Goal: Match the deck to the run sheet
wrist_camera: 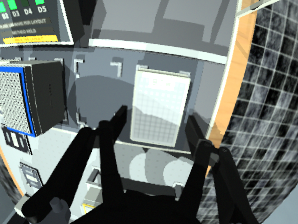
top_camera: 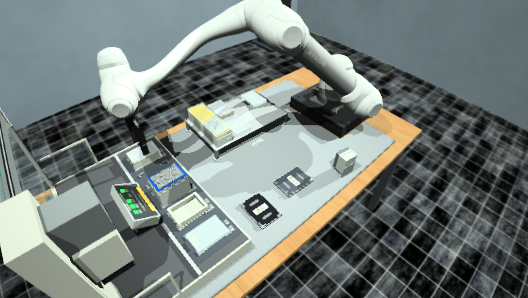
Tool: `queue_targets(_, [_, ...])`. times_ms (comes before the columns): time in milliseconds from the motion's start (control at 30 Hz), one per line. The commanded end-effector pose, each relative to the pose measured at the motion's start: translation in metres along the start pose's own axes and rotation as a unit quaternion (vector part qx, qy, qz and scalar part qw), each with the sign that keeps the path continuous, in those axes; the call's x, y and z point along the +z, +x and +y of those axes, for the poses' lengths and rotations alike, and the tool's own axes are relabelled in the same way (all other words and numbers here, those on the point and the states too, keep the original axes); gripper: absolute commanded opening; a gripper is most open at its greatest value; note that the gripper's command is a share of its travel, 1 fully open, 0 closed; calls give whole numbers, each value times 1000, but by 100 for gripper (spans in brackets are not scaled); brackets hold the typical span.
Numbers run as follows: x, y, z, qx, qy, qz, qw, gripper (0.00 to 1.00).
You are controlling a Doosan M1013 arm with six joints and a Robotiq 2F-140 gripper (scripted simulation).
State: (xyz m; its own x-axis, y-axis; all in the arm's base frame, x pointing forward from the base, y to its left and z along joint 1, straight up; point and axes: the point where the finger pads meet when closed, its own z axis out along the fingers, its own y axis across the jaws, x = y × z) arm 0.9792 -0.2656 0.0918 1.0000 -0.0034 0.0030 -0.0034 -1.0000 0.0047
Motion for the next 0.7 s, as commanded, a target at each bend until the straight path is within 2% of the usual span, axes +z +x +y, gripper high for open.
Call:
queue_targets(0, [-6, 1, 0, 0, 0, 1, 1000, 66])
queue_targets(667, [-36, 0, 0, 0, 0, 1, 1000, 66])
